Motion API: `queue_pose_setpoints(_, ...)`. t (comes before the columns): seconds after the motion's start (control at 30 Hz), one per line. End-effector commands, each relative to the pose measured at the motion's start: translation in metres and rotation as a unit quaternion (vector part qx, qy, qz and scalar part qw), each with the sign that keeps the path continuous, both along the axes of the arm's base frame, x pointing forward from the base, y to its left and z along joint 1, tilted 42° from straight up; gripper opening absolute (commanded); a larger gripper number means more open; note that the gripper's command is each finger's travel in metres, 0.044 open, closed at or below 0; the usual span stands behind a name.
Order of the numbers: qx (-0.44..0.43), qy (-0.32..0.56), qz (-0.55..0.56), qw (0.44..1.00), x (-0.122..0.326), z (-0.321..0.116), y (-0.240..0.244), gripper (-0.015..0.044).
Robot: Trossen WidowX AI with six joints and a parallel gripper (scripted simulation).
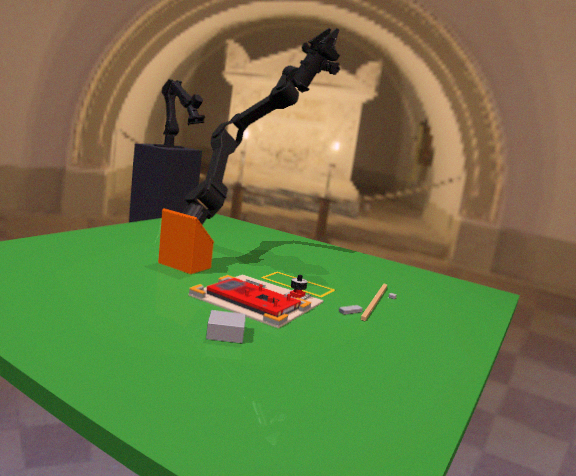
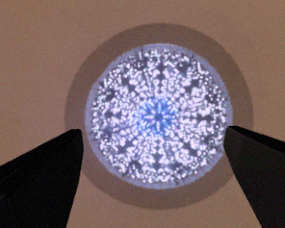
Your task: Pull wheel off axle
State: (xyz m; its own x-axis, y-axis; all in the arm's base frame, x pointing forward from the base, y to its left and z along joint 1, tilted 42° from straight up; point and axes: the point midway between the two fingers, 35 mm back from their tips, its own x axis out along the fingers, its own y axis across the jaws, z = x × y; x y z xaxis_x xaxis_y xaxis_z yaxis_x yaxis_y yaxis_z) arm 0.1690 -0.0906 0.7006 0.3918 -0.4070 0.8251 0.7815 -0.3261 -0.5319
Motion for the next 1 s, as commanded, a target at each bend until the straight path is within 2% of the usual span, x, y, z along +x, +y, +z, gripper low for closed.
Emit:
queue_pose_setpoints(0.0, 0.012, 0.056, 0.038, 0.998, 0.047, -0.02, -0.005, 0.03)
queue_pose_setpoints(0.43, 0.069, 0.205, 0.126, 0.968, 0.153, -0.094, -0.019, 0.03)
queue_pose_setpoints(0.97, 0.179, 0.357, 0.238, 0.885, 0.245, -0.206, -0.016, 0.03)
